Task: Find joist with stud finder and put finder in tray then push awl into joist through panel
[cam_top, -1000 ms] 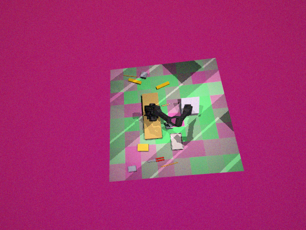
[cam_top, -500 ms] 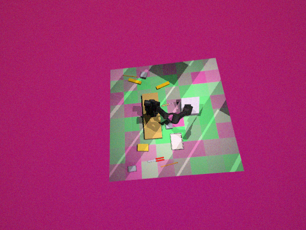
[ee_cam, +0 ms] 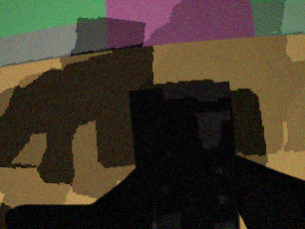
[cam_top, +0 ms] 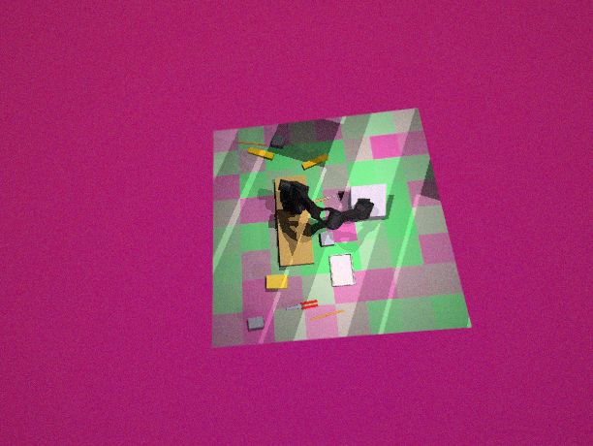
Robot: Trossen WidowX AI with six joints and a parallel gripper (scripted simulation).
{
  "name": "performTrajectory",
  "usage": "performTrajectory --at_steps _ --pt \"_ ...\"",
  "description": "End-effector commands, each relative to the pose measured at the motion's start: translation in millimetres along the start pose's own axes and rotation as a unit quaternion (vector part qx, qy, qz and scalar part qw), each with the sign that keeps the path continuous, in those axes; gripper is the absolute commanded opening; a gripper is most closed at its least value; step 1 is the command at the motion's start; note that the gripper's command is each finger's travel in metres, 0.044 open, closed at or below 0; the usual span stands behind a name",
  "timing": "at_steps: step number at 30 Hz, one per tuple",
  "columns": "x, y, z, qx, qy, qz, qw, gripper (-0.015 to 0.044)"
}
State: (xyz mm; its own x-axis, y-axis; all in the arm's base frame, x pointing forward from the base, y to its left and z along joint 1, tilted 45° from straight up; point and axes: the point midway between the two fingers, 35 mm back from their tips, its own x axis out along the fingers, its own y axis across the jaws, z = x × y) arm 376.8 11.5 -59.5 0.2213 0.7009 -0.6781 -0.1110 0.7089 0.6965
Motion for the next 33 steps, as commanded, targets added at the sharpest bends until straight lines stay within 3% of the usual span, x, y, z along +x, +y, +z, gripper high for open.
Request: performTrajectory --at_steps 1,33 --pt "1 -15 0 0.001 0.000 -0.001 1.000 0.0000" --pt "-2 -114 0 0.000 0.000 -0.004 1.000 0.0000"
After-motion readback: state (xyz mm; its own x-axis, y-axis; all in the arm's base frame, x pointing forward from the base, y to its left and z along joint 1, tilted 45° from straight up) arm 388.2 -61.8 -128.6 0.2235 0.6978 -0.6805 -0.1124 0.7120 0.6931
